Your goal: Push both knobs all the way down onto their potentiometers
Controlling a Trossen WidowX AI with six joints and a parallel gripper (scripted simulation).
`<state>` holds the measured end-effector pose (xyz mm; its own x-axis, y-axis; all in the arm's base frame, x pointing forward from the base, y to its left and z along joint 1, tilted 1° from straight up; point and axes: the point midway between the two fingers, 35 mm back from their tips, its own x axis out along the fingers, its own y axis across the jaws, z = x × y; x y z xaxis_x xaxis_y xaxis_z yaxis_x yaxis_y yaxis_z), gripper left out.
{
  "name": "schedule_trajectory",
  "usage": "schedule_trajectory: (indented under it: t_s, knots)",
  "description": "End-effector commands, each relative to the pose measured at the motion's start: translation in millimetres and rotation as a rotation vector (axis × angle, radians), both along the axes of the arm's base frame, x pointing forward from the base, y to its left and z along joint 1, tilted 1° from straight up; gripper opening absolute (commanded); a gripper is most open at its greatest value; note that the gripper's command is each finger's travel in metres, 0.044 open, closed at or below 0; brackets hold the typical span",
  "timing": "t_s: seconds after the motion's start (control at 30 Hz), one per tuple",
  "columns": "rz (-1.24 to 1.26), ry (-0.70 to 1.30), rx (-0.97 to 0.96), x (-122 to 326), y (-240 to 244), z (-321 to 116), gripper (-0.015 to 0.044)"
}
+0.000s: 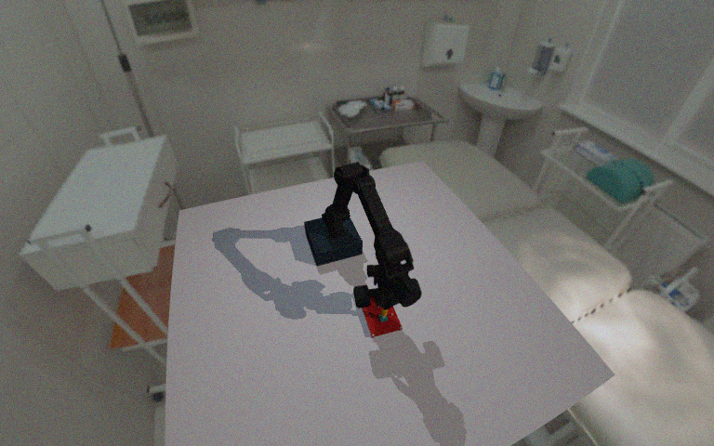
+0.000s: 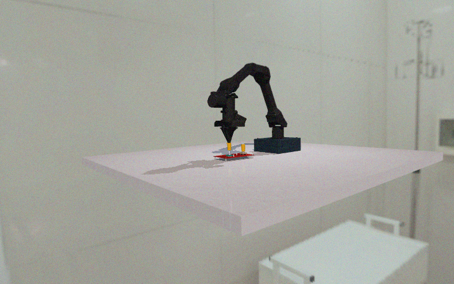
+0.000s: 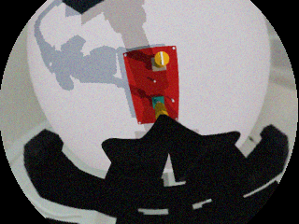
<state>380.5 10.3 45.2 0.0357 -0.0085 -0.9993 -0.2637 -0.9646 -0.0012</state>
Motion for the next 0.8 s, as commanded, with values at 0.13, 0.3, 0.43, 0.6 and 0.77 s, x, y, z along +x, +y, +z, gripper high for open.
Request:
schedule_trajectory:
  t_s: [0.13,0.3,0.43,0.6,0.77]
  knots:
    - [0.003,0.009,-0.002,1.5,-0.5,-16.3,0.0]
    - [0.003,0.009,-0.002,1.5,-0.5,-19.8,0.0]
    - [0.003,0.009,-0.002,1.5,-0.5,-19.8,0.0]
    - [0.003,0.009,-0.002,1.6,-0.5,-20.4,0.0]
    - [0.003,0.009,-0.002,1.6,-0.6,-23.7,0.0]
